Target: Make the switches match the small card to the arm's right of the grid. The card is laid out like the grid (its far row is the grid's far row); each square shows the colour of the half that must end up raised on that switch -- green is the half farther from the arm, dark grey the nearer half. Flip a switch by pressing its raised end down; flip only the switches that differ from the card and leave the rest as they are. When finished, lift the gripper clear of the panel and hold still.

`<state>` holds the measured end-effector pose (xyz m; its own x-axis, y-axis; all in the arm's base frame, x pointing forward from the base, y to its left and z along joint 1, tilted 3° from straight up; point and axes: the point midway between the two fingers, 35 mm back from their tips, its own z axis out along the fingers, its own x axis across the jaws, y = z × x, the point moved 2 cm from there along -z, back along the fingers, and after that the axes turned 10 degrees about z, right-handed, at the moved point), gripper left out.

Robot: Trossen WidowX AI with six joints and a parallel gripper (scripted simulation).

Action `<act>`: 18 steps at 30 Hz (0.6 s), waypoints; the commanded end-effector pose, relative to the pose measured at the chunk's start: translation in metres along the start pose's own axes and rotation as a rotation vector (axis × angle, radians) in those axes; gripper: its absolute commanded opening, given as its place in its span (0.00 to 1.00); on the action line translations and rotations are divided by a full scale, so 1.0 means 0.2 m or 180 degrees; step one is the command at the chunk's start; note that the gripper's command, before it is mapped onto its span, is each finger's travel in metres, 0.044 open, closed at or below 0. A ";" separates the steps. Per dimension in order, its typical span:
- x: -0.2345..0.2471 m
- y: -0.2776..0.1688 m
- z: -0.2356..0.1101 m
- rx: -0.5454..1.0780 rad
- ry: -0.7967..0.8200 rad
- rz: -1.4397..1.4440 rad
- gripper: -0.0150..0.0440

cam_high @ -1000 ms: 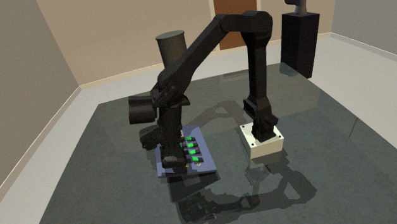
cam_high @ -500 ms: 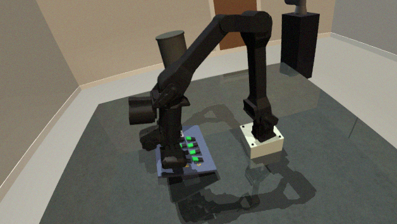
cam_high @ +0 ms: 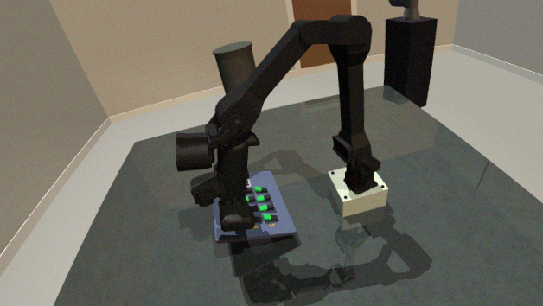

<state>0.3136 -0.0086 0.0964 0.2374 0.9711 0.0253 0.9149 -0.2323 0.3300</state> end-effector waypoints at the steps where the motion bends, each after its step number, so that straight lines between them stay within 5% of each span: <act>1: 0.00 -0.01 0.01 0.0013 -0.0003 -0.0008 0.25; 18: 0.00 0.00 -0.04 -0.0009 0.0001 0.0000 0.25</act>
<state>0.3132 -0.0088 0.0950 0.2378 0.9710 0.0246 0.9159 -0.2326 0.3272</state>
